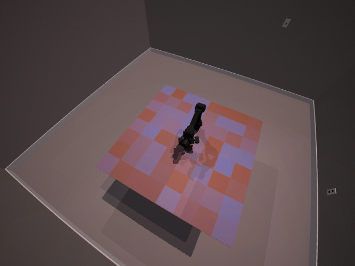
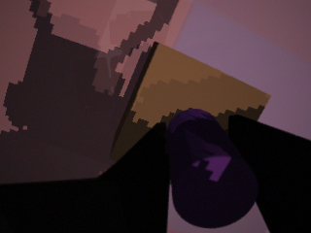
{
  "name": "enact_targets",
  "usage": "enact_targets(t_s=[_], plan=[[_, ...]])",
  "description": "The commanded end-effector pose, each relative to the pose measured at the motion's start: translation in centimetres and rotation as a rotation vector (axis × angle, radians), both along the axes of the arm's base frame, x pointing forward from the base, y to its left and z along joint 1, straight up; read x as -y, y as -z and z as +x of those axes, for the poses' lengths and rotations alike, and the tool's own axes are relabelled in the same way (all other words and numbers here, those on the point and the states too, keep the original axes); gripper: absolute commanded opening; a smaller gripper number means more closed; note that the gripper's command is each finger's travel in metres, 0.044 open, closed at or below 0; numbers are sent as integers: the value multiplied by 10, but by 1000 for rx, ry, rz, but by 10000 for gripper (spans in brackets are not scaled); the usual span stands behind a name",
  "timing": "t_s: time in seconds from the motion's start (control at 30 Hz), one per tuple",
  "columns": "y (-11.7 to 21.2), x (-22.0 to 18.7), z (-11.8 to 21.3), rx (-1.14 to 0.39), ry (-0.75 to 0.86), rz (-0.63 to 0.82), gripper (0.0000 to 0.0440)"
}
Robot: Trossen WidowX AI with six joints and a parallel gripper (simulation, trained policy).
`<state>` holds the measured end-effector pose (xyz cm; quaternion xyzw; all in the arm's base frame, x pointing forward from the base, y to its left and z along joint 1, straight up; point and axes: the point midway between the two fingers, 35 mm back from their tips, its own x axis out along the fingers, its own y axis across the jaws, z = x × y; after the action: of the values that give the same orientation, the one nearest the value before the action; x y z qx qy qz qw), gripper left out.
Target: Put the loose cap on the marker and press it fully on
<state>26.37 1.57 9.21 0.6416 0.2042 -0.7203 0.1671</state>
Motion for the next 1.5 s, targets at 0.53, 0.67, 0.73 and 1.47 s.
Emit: enact_targets(t_s=[0.53, 0.67, 0.73, 1.47], plan=[[19, 7, -4, -35, -32, -34, 109], [19, 7, -4, -33, -35, -35, 115], [20, 8, -4, -31, -39, -36, 118], [20, 10, -7, -22, -76, -44, 175]])
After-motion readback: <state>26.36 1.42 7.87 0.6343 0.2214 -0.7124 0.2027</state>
